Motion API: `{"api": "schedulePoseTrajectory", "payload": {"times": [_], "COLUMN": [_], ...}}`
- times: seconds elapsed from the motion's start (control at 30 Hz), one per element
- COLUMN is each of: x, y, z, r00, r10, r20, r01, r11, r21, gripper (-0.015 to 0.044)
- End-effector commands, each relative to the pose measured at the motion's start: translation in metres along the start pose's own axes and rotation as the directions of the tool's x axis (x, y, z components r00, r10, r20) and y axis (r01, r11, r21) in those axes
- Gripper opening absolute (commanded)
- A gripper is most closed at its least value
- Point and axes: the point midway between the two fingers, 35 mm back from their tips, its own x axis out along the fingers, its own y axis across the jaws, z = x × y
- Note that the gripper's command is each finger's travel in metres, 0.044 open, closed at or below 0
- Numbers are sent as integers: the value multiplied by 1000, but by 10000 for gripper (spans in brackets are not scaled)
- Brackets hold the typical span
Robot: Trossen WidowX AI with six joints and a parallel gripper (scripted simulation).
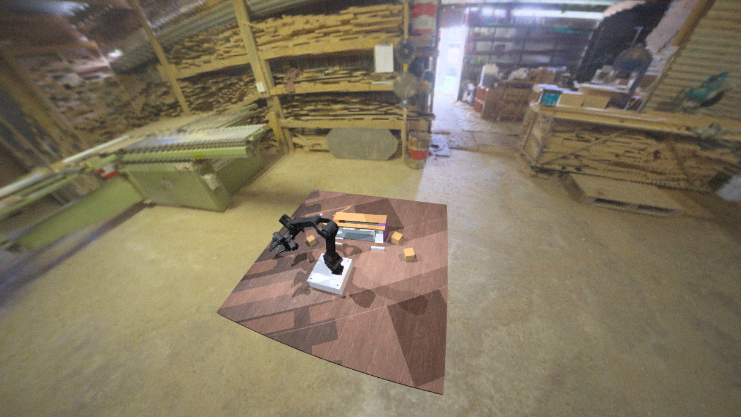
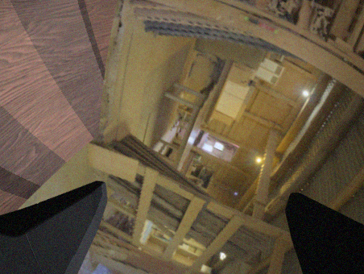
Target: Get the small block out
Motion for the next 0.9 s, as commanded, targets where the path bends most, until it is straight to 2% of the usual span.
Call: {"api": "schedulePoseTrajectory", "payload": {"times": [0.0,0.1,0.2,0.3,0.37,0.5,0.63,0.73,0.87], "x": [-1,-22,-56,-96,-124,-178,-232,-276,-331], "y": [2,28,60,91,107,133,153,164,168], "z": [-1,-19,-36,-45,-46,-40,-22,1,41], "r00": [1000,984,927,835,769,629,480,356,208], "r10": [10,154,338,511,601,752,869,934,967], "r20": [-6,-87,-164,-204,-218,-200,-124,-23,149], "r01": [-10,-136,-246,-286,-263,-158,6,176,425], "r11": [1000,974,876,719,608,375,138,-42,-227], "r21": [12,183,415,633,749,914,990,984,876], "gripper": [400,400,400,400,400,400,400,400,400]}}
